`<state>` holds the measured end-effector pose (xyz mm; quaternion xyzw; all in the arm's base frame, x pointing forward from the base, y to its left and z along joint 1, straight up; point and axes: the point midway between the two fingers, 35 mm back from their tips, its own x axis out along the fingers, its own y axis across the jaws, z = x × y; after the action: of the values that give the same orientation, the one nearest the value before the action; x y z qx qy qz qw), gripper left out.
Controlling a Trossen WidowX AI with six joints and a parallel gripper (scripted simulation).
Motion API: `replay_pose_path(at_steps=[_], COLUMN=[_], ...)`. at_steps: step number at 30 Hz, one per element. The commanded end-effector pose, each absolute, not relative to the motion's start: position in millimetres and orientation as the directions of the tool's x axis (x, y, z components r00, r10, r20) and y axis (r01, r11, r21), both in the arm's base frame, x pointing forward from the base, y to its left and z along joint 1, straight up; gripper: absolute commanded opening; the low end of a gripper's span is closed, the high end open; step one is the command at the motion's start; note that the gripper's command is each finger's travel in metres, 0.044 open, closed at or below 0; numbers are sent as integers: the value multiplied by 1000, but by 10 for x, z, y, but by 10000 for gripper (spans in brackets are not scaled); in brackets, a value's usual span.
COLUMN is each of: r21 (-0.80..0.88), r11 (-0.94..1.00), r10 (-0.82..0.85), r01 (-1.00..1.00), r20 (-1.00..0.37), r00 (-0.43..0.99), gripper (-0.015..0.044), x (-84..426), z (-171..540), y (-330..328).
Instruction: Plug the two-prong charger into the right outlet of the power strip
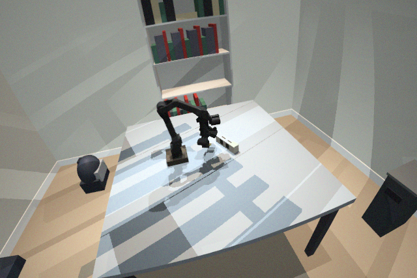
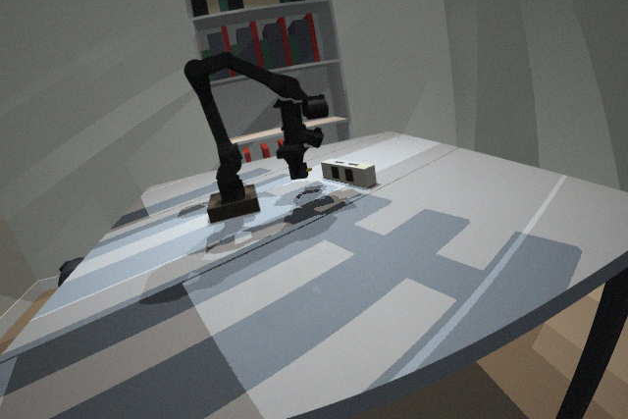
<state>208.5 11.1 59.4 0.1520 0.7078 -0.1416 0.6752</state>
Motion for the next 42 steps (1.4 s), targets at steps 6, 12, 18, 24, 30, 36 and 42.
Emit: replay_pose_path(at_steps=[6, 12, 18, 24, 30, 36, 42], r21=[9, 7, 5, 3, 0, -3, -7], r11=[939, 962, 979, 991, 998, 1000, 996], r10=[25, 19, 13, 8, 2, -4, -10], r01=[344, 275, 204, 132, 59, -14, -86], r20=[-999, -999, -999, -999, -999, -999, -999], r00=[-42, -40, -38, -37, -36, -35, -35], gripper=[0, 0, 0, 0, 0, 0, 0], x=[2127, 2185, 2241, 2295, 2348, 2399, 2448], z=[603, 569, 533, 496, 457, 417, 376], y=[78, 33, -14, -63, -114, -166, -220])
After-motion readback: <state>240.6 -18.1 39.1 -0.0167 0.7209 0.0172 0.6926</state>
